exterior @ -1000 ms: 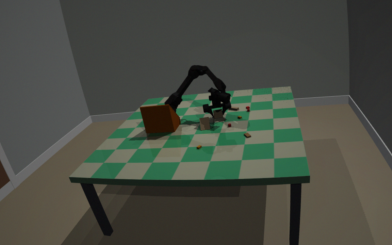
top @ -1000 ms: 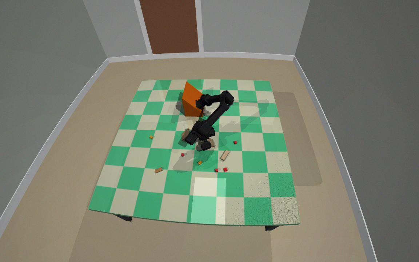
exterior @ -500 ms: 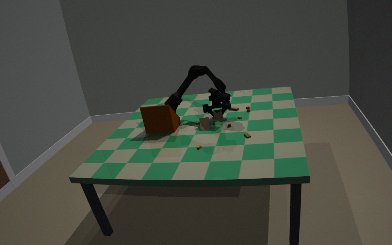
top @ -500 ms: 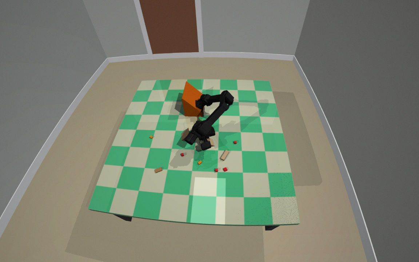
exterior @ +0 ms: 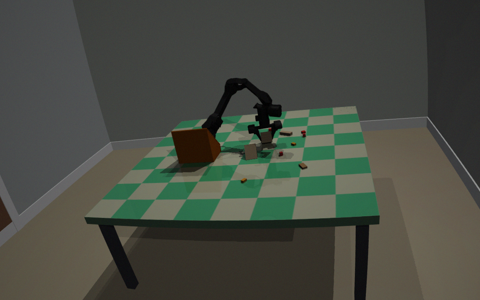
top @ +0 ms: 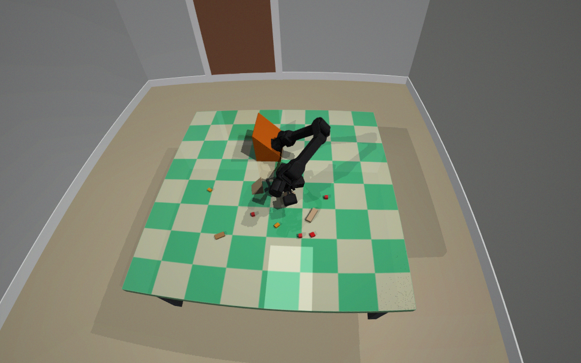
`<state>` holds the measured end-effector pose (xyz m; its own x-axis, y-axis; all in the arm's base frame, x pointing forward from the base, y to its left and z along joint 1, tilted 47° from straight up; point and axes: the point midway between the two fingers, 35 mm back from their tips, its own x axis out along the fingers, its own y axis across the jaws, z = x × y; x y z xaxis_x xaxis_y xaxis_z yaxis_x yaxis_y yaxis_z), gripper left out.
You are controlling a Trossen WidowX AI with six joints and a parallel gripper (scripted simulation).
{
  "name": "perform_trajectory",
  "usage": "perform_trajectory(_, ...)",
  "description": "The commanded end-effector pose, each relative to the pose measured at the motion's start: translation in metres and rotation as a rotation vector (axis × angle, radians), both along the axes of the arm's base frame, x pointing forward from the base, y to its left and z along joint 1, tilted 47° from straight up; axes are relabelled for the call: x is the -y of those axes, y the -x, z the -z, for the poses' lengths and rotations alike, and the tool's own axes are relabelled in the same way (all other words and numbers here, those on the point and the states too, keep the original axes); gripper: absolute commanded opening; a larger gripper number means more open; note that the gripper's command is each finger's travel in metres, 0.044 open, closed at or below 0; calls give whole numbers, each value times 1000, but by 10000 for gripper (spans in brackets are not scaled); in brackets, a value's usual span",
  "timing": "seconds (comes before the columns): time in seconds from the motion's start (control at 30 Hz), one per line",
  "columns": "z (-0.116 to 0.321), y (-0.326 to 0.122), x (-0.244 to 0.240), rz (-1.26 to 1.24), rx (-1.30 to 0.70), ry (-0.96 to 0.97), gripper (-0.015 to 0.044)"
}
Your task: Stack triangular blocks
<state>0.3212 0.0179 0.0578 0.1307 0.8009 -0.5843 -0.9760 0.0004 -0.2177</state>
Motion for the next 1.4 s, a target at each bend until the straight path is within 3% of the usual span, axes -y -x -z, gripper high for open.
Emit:
perform_trajectory(0.0,-7,2,-1,34,-3,113,0)
perform_trajectory(1.27,-55,12,-42,248,-10,1071,0)
perform_trajectory(1.37,-50,13,-38,220,-18,996,79)
